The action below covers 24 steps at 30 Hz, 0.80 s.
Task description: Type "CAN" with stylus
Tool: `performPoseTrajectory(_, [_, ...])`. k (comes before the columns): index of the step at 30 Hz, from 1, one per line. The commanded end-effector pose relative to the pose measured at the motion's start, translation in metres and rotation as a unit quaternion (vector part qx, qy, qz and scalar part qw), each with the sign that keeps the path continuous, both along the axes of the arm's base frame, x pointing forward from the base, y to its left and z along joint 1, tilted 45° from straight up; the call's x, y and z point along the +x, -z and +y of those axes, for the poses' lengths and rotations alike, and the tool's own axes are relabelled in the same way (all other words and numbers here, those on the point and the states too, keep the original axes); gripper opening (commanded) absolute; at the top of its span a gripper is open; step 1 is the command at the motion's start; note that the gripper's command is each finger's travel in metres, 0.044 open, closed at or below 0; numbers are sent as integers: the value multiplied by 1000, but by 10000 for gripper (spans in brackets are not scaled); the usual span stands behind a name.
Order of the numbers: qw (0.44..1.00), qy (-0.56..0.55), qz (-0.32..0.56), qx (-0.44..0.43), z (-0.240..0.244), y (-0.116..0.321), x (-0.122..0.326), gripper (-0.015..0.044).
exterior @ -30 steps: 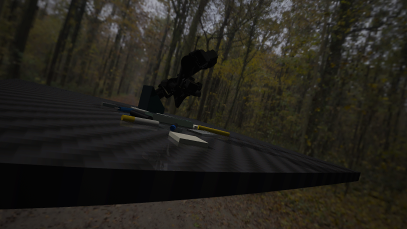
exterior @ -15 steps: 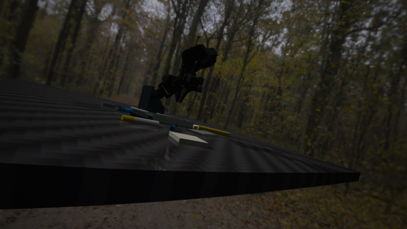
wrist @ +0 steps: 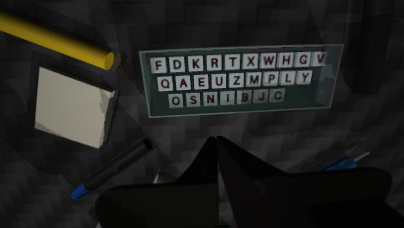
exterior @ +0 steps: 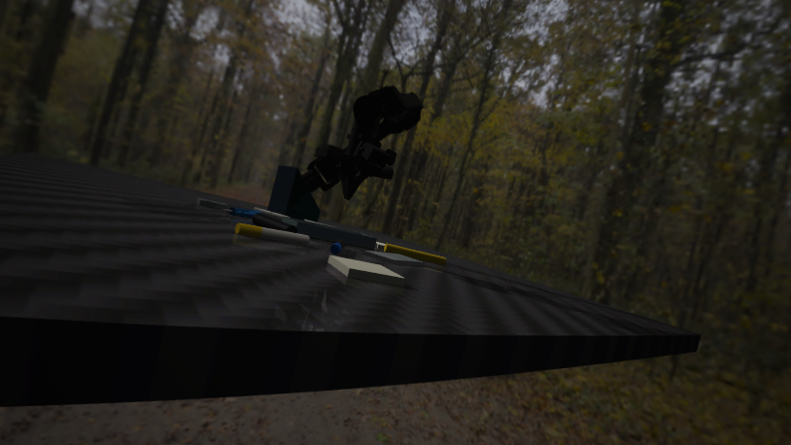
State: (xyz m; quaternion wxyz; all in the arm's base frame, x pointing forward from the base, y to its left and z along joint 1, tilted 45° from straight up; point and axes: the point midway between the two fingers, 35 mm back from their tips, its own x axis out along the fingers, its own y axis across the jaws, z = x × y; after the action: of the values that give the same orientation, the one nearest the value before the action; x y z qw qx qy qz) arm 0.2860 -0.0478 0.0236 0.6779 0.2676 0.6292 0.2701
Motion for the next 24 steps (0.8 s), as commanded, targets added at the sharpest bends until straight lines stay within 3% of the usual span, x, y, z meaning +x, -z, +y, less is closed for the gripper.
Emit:
performPoseTrajectory(1, [1000,0,0,0,0,0,0,53])
performPoseTrajectory(5, [995,85,36,-27,-26,36,-11,150])
performPoseTrajectory(11, [947,292,114,-73,-75,105,-53,150])
performPoseTrajectory(18, [852,483,175,-97,-101,151,-104,150])
performPoseTrajectory(24, [838,504,181,-98,-103,154,-111,150])
